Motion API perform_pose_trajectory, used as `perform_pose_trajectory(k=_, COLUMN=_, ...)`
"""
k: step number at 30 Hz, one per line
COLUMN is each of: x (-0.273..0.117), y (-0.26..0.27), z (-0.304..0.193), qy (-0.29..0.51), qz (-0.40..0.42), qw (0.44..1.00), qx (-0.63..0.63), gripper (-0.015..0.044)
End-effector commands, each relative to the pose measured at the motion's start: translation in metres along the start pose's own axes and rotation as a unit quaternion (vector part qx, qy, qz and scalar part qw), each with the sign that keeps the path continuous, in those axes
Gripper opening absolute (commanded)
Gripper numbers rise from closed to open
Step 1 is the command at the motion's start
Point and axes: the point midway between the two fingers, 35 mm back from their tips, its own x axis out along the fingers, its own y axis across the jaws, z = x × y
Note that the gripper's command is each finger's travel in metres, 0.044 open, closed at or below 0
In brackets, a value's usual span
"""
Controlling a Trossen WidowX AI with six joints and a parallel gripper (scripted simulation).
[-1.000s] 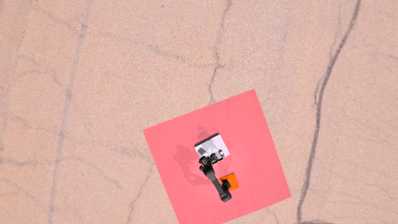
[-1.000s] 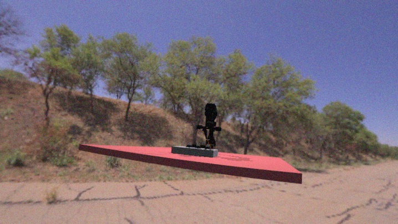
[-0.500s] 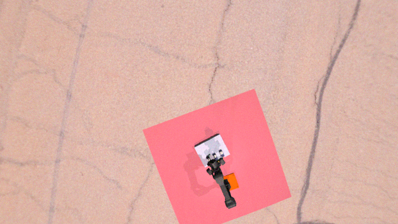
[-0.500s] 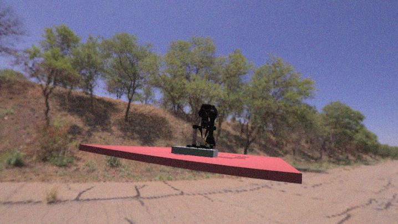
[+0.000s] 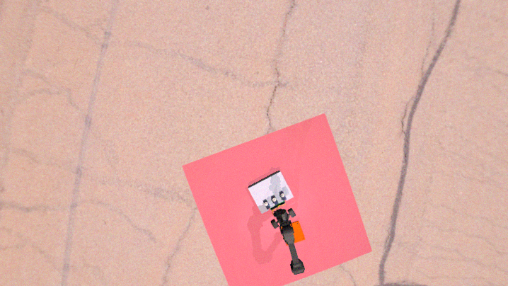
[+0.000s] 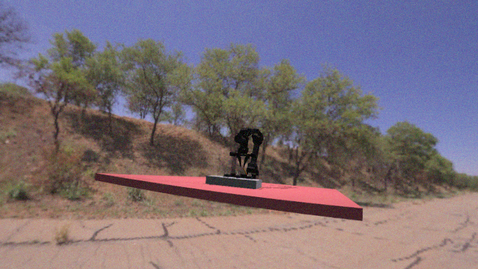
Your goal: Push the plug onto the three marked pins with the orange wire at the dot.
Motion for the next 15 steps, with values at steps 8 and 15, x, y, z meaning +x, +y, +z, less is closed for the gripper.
perform_pose_trajectory(k=8, x=0.014, y=-0.005, z=-0.045, qy=0.0, qz=0.001, qw=0.999, qx=0.043, gripper=0.0)
perform_pose_trajectory(k=15, x=0.028, y=-0.006, z=-0.045, qy=0.0, qz=0.001, qw=0.999, qx=0.044, gripper=0.0)
